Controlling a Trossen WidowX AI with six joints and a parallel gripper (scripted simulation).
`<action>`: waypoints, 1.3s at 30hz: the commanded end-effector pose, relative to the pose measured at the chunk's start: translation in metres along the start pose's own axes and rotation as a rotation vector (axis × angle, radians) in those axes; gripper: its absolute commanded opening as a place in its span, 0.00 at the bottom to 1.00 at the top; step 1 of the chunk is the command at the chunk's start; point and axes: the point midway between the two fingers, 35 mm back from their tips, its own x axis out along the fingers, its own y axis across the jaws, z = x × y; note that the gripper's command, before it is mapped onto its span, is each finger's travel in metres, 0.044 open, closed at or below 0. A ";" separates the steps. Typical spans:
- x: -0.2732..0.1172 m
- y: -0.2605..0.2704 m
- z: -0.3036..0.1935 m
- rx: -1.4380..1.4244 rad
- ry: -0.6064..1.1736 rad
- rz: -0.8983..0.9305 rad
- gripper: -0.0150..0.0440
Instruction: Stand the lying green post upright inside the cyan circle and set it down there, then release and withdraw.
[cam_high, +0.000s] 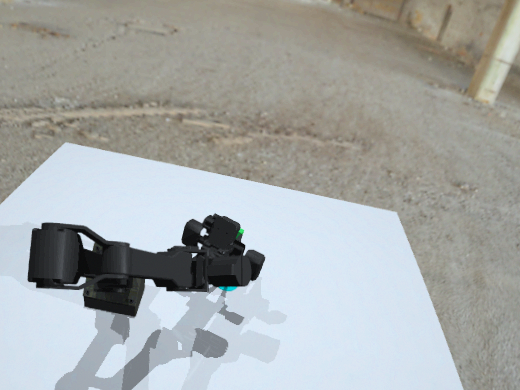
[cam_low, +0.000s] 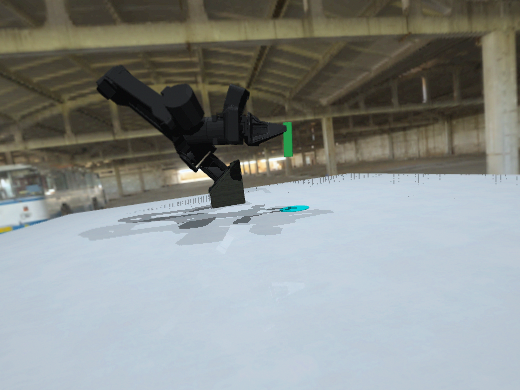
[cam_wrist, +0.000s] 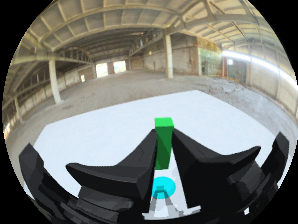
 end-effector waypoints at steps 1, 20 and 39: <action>-0.004 0.000 0.003 -0.029 -0.034 -0.018 0.29; -0.005 0.000 0.003 -0.033 -0.037 -0.020 0.29; 0.003 -0.005 -0.046 -0.037 -0.022 -0.013 0.29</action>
